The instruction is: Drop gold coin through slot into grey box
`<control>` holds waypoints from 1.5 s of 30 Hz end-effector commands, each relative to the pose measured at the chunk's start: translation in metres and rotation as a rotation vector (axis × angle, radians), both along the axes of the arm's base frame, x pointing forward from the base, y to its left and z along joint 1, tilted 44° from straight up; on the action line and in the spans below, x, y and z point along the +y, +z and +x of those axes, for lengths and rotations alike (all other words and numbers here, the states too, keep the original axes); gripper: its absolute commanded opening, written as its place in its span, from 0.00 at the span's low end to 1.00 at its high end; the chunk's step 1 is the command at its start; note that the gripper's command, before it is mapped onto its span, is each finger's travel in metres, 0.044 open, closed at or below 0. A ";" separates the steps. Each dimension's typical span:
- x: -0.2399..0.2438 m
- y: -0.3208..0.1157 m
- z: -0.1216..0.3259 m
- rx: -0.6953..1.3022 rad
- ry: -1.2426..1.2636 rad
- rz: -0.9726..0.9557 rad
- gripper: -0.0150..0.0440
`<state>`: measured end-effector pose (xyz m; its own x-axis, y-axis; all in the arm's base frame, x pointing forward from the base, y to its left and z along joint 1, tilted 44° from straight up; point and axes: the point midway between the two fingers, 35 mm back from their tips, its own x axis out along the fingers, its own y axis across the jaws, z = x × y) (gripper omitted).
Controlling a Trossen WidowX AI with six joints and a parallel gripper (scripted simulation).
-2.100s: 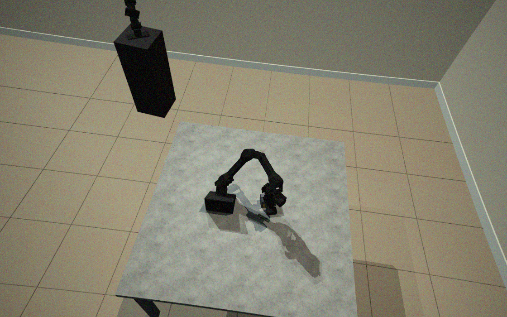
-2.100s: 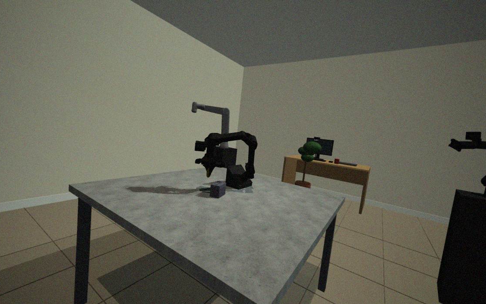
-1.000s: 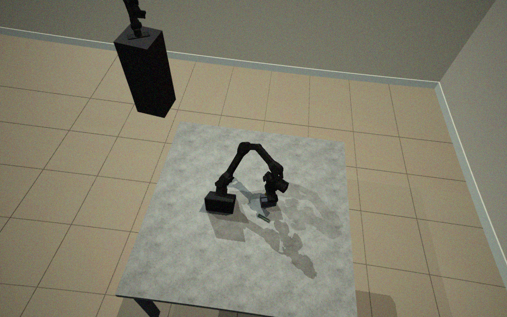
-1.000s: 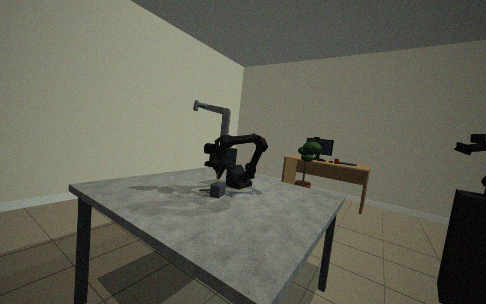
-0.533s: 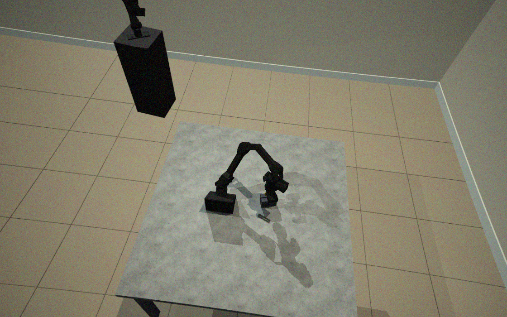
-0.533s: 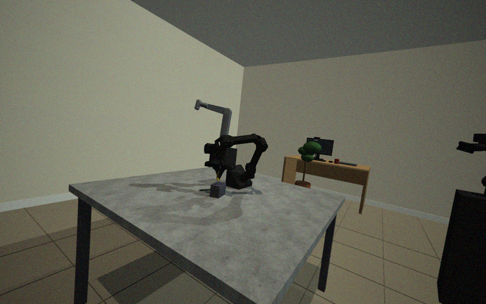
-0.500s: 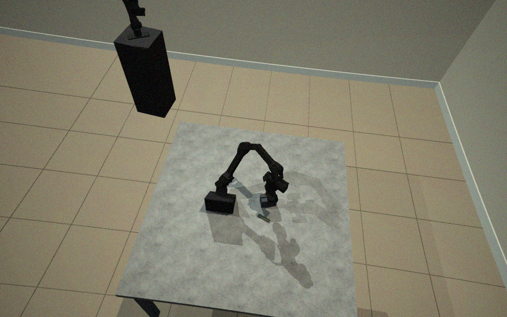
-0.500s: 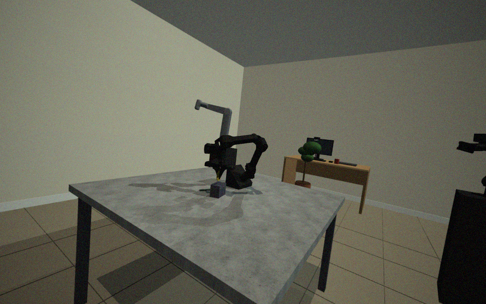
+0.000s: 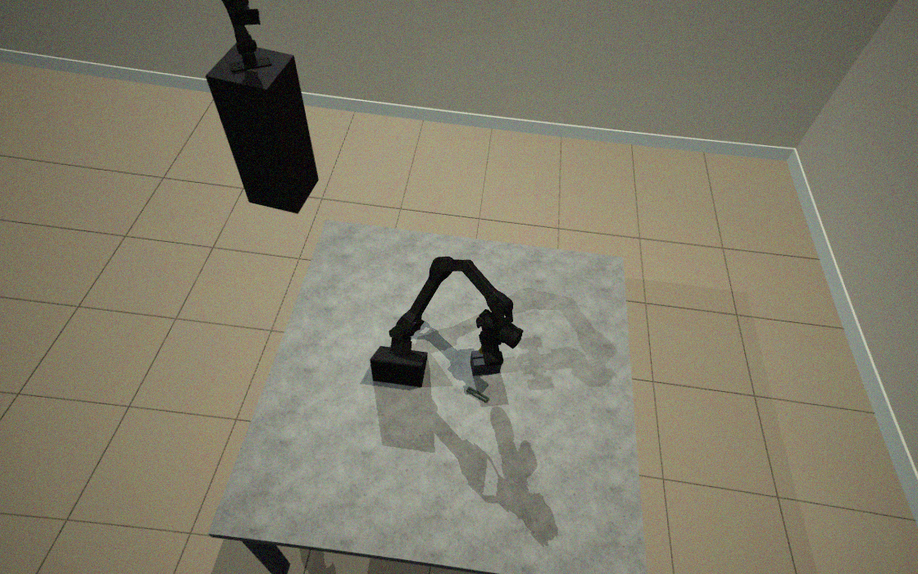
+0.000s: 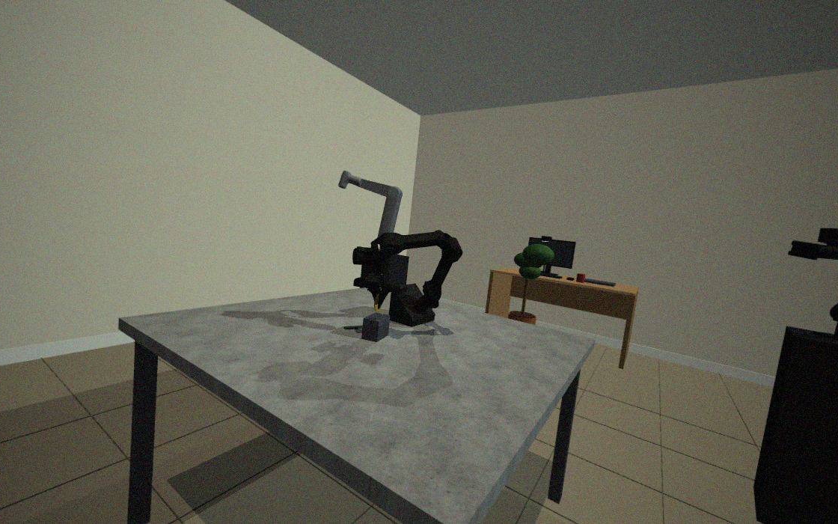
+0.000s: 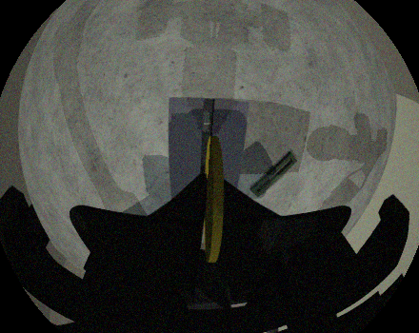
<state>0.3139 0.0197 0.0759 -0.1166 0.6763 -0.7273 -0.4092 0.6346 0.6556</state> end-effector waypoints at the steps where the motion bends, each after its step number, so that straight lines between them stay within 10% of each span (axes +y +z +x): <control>1: 0.000 0.000 0.000 -0.001 0.000 0.000 0.25; 26: 0.013 -0.013 -0.002 0.004 -0.006 0.000 0.25; 32: 0.012 -0.012 -0.002 0.004 0.002 -0.002 0.52; 41: 0.012 -0.012 -0.002 0.004 0.002 -0.002 0.53; 45: 0.005 -0.004 -0.001 0.004 0.002 -0.003 0.70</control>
<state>0.3109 0.0309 0.0665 -0.1272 0.6769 -0.7250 -0.4010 0.6334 0.6618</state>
